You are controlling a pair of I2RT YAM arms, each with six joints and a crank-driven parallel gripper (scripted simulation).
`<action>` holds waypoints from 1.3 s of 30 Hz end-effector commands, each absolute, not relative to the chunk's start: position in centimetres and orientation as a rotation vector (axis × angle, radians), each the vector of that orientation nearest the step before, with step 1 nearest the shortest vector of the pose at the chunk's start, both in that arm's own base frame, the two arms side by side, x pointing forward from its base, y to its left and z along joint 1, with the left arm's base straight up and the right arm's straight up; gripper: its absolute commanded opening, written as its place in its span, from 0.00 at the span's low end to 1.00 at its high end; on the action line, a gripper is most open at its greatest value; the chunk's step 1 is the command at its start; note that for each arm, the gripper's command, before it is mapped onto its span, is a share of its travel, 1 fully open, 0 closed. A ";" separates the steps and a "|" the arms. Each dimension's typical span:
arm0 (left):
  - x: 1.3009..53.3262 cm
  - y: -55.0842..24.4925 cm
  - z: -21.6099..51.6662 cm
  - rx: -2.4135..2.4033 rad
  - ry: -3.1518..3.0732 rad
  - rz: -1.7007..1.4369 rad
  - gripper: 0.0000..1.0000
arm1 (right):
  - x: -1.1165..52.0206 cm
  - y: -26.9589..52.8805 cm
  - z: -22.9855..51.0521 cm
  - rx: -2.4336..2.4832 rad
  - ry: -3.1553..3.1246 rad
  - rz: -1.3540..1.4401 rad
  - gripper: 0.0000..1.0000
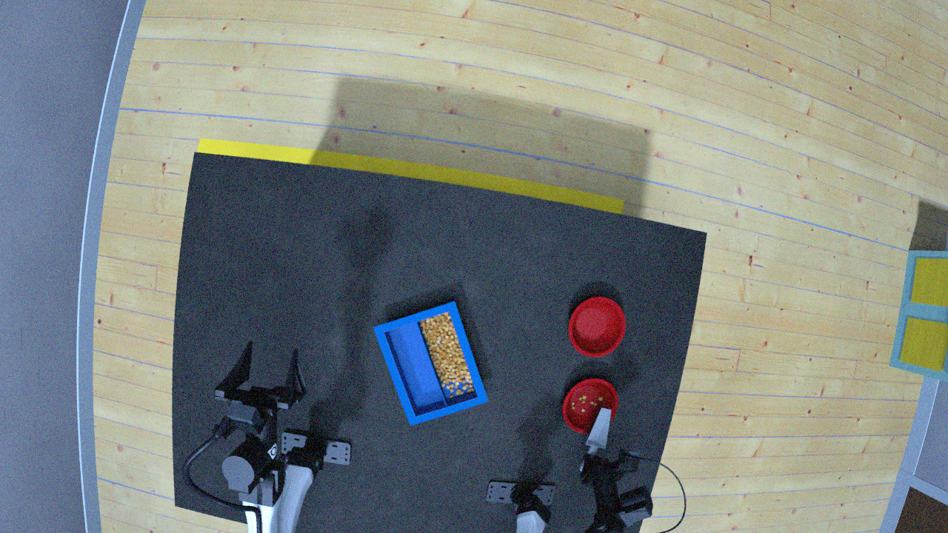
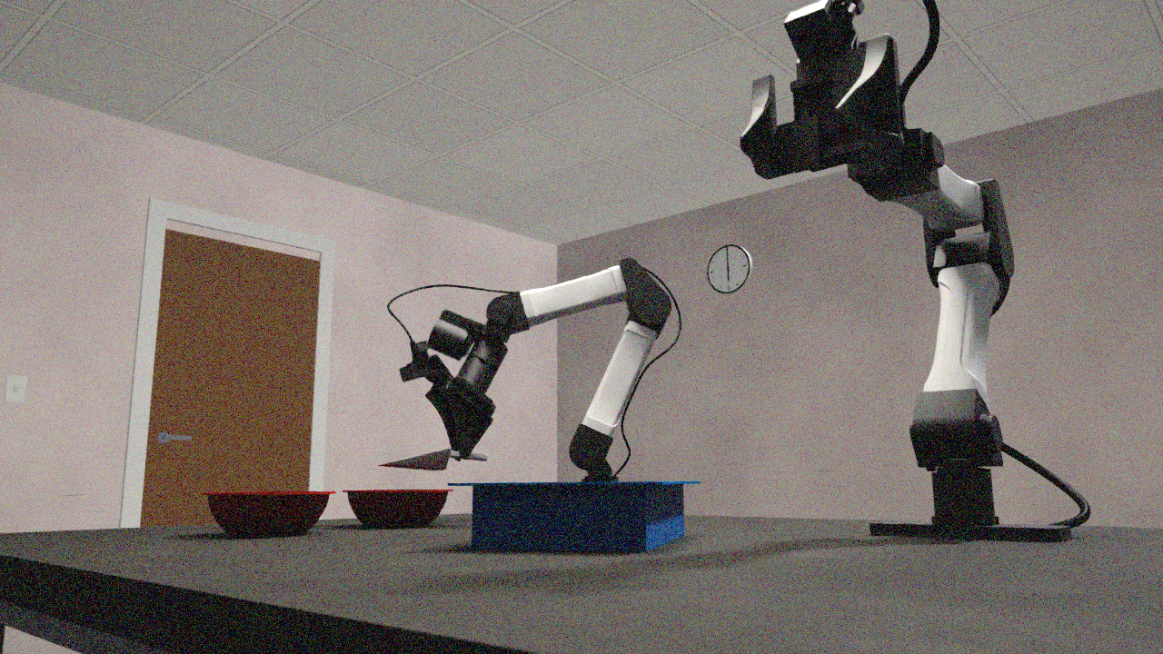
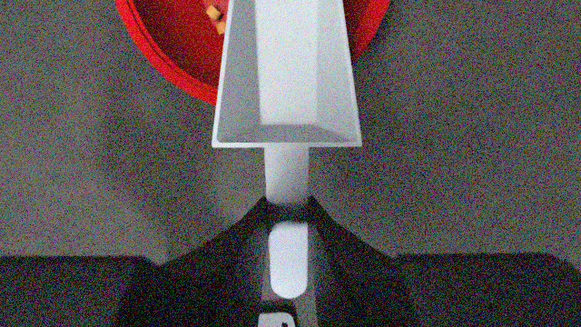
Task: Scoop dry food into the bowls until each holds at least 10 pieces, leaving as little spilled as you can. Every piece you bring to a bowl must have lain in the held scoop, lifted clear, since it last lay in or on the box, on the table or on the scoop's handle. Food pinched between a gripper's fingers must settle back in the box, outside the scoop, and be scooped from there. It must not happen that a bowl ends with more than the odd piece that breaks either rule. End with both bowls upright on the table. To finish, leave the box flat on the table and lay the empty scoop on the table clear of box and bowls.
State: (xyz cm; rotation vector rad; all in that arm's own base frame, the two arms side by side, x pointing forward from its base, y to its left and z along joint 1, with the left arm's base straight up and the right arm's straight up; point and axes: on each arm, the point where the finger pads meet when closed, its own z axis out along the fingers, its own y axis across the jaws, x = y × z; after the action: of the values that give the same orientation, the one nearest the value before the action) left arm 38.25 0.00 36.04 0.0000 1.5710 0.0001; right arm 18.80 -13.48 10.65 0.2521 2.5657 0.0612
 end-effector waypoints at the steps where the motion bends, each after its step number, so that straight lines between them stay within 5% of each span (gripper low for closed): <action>1: 38.0 0.0 38.0 0.000 1.519 0.000 1.00 | 19.8 -13.5 10.5 0.215 2.473 0.149 0.00; 39: 38.0 0.0 38.0 0.000 1.519 0.000 1.00 | 23.6 -9.1 12.3 0.136 2.611 0.278 0.00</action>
State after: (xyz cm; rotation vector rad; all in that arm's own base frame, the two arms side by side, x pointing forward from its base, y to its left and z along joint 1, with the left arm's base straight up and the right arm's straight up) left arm 38.25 0.00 36.04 0.0000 1.5710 0.0001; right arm 23.03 -9.58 11.56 0.0973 2.5557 0.2891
